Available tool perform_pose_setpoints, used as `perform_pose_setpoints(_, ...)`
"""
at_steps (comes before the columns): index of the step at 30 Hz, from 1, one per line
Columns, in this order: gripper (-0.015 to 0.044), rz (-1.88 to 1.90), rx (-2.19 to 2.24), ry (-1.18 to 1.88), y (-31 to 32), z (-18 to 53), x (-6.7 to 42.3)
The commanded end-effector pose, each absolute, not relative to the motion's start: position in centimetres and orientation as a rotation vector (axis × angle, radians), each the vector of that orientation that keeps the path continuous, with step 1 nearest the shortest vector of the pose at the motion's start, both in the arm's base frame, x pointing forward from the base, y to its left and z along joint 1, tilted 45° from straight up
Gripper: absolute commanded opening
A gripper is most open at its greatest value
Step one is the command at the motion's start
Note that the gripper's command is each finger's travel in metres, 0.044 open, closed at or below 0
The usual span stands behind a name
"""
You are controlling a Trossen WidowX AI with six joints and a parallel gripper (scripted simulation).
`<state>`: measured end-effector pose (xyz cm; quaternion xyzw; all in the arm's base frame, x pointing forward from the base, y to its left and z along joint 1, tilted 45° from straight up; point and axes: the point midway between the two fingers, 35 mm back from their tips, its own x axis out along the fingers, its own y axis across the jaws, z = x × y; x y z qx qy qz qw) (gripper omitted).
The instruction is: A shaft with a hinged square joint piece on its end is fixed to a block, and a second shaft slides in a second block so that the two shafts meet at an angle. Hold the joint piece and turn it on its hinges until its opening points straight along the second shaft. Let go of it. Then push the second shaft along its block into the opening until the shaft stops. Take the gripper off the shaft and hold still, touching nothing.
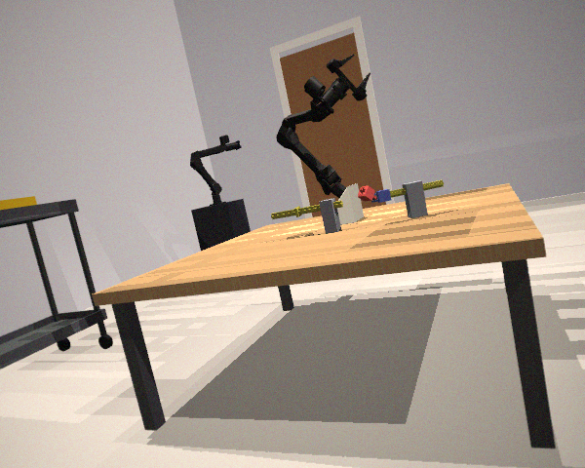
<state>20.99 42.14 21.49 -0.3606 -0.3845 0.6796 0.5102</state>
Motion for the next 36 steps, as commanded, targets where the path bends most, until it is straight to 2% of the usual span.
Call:
perform_pose_setpoints(1, 0.0440, 1.638, -0.849, -0.787, 42.4, 20.7, 22.5)
perform_pose_setpoints(18, 0.0440, 1.570, -0.738, -0.141, 42.2, 15.3, 28.5)
perform_pose_setpoints(36, 0.0440, 1.322, -0.607, 0.482, 39.4, 9.1, 33.5)
